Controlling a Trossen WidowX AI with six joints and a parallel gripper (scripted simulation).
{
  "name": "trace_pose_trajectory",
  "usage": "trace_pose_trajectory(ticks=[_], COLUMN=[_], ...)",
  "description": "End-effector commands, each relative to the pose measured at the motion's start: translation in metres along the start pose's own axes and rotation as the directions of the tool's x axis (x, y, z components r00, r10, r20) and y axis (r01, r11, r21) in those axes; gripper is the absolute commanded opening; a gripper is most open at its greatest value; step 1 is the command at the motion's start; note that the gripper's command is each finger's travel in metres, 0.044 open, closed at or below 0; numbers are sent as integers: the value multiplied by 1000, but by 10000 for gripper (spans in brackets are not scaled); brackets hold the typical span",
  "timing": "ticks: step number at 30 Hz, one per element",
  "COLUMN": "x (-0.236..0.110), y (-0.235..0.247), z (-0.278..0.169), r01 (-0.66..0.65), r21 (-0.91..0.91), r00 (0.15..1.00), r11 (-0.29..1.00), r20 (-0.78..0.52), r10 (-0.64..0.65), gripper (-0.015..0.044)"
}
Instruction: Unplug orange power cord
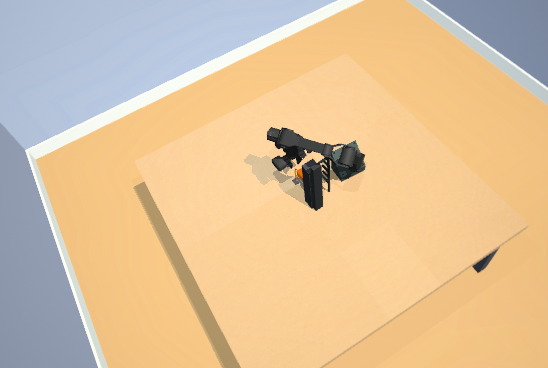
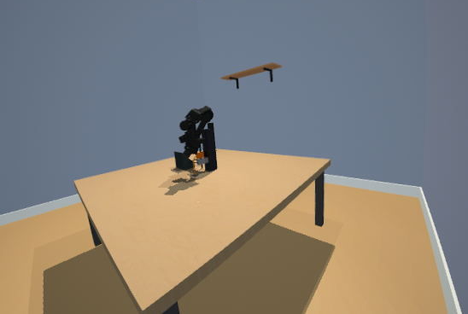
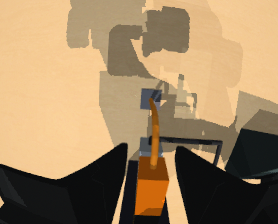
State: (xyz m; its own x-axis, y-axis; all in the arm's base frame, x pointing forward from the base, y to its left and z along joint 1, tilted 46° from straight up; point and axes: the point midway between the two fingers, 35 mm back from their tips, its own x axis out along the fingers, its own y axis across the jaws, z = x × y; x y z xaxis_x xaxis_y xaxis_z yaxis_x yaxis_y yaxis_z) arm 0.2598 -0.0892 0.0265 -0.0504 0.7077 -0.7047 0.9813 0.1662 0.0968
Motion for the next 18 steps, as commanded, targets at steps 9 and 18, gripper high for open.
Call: trace_pose_trajectory(ticks=[9,18], x=[1,1], y=[-3,-4], z=[-16,-30], r01=[9,10], r21=[3,3], r00=[1000,1000], r11=[1000,1000], r20=[-6,-6], r10=[-9,-10], gripper=[160,160])
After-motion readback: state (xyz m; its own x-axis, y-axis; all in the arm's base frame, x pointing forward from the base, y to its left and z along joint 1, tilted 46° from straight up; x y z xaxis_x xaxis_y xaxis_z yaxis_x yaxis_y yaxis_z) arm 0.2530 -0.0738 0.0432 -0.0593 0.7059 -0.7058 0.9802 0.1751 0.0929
